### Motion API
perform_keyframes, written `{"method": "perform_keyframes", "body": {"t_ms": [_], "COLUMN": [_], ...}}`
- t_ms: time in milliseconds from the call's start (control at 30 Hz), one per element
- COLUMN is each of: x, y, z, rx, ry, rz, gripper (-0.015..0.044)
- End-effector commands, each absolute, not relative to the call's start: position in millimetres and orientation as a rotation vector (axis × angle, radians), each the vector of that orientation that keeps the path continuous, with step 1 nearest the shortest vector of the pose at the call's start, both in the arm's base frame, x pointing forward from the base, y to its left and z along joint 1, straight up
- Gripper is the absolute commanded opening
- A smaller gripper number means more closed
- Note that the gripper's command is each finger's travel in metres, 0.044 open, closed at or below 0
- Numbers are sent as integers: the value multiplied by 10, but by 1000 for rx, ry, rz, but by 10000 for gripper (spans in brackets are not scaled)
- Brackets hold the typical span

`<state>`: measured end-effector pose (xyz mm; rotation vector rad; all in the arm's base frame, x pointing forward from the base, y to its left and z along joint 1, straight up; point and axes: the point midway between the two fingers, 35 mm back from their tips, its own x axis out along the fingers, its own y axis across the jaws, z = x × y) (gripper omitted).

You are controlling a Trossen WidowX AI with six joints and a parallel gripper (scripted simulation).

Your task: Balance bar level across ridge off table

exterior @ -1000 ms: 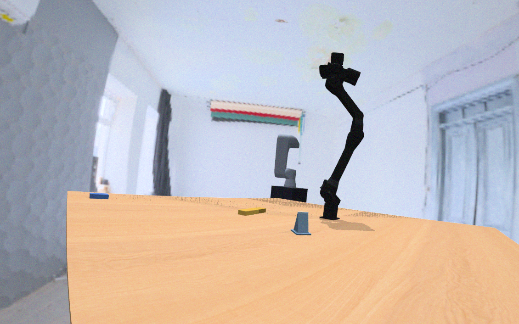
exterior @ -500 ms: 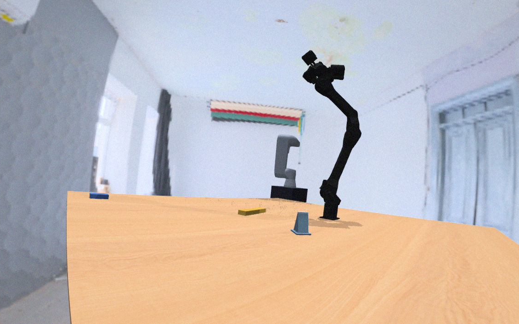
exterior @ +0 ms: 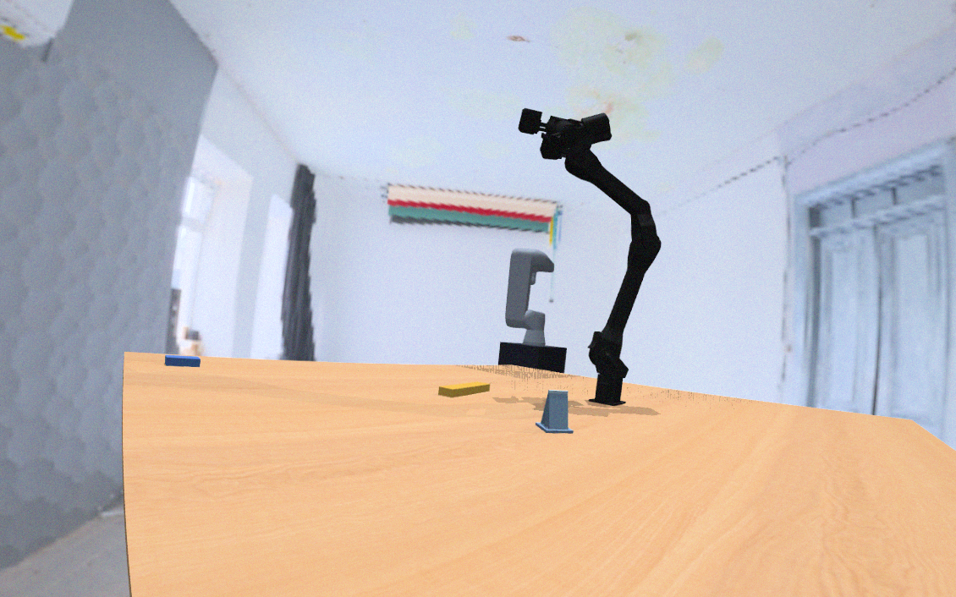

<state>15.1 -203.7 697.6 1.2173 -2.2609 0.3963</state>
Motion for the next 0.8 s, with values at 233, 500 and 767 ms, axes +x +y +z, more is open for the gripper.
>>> {"method": "perform_keyframes", "body": {"t_ms": [233,500,767], "x": [774,1162,1515], "y": [-2609,-2933,-3197], "z": [6634,6305,5901], "rx": [1140,1042,922], "ry": [-1979,-1692,-1358], "rz": [-281,-659,-948], "gripper": [315,315,315]}}
